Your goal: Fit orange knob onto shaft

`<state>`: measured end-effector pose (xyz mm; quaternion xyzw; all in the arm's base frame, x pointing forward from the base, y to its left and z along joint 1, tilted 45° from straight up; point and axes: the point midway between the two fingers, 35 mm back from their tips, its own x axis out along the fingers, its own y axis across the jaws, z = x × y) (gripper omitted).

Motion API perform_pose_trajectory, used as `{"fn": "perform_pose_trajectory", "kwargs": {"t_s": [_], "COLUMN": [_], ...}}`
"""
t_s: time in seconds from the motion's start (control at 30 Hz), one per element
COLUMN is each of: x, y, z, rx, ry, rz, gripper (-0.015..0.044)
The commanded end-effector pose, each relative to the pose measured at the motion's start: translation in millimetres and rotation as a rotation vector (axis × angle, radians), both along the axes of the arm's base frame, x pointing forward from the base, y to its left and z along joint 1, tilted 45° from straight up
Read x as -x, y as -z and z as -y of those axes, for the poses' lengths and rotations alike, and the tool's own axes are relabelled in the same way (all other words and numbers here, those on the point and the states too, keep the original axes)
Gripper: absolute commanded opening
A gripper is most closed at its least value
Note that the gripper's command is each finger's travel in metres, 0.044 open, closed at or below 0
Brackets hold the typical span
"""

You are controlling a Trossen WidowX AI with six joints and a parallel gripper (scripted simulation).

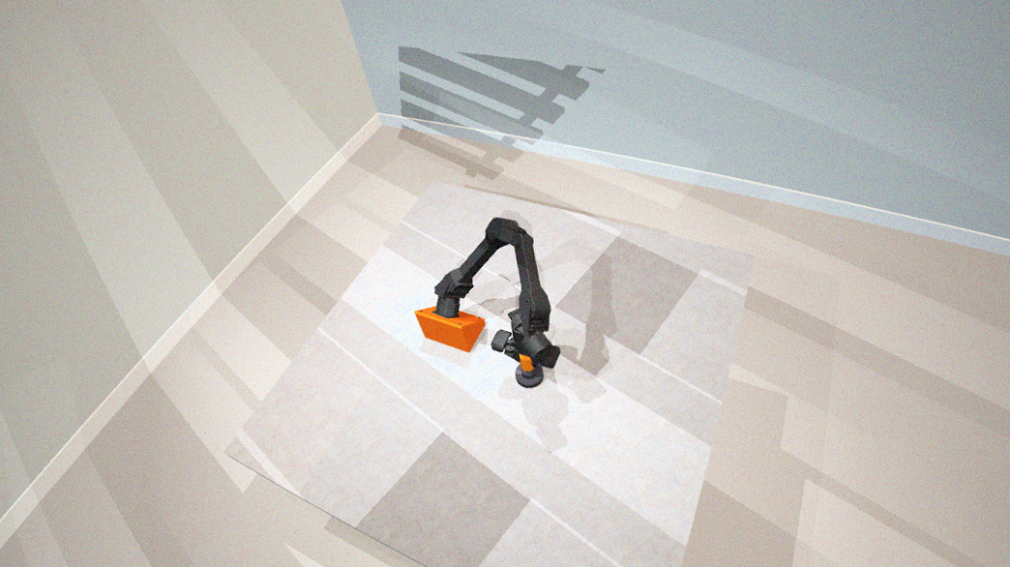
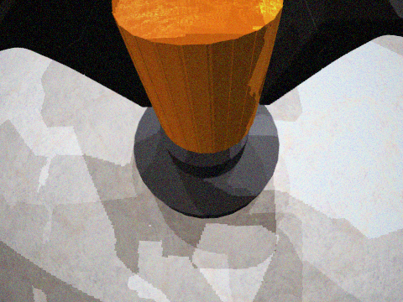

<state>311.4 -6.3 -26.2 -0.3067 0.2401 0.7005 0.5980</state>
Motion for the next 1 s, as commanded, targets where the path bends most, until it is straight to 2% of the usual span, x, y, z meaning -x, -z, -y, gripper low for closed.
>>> {"fn": "perform_pose_trajectory", "kwargs": {"t_s": [0.0, 0.2, 0.97], "x": [-1.9, -3.8, -2.2], "y": [-2.9, -2.1, -2.1], "z": [2.0, 2.9, 2.3], "rx": [-0.003, -0.02, -0.02], "ry": [-0.016, -0.147, -0.147], "rz": [0.025, 0.152, 0.152], "gripper": [0.0, 0.0, 0.0]}}
